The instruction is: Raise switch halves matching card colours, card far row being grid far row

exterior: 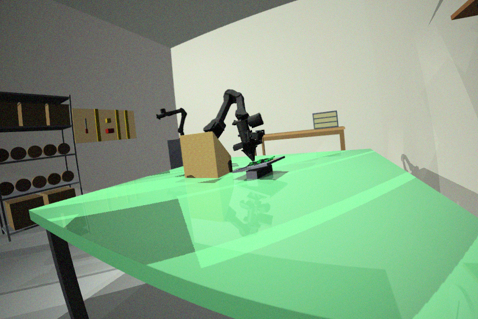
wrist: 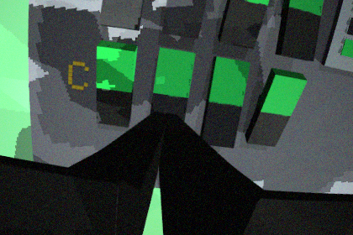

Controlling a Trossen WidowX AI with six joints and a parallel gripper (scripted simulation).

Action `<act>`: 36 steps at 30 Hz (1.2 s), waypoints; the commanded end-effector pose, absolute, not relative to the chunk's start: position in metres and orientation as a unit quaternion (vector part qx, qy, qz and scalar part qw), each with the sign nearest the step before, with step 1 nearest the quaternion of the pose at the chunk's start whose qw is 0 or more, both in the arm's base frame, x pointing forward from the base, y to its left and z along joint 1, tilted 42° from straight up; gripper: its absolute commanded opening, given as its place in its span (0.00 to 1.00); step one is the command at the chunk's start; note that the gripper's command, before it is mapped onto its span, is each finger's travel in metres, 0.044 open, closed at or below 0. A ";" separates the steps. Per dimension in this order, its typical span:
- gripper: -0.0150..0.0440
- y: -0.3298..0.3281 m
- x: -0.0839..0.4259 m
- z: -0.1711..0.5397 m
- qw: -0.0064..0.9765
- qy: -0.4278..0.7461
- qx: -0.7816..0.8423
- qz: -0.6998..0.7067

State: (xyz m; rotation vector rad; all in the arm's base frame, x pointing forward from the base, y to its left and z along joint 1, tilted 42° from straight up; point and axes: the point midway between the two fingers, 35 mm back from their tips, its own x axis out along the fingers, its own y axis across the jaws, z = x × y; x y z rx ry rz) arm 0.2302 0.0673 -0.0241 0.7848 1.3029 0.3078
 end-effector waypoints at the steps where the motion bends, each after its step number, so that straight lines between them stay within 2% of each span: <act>1: 0.25 0.067 0.230 -0.025 0.714 0.589 0.354 0.136; 36: 0.25 0.070 0.231 -0.029 0.714 0.589 0.354 0.136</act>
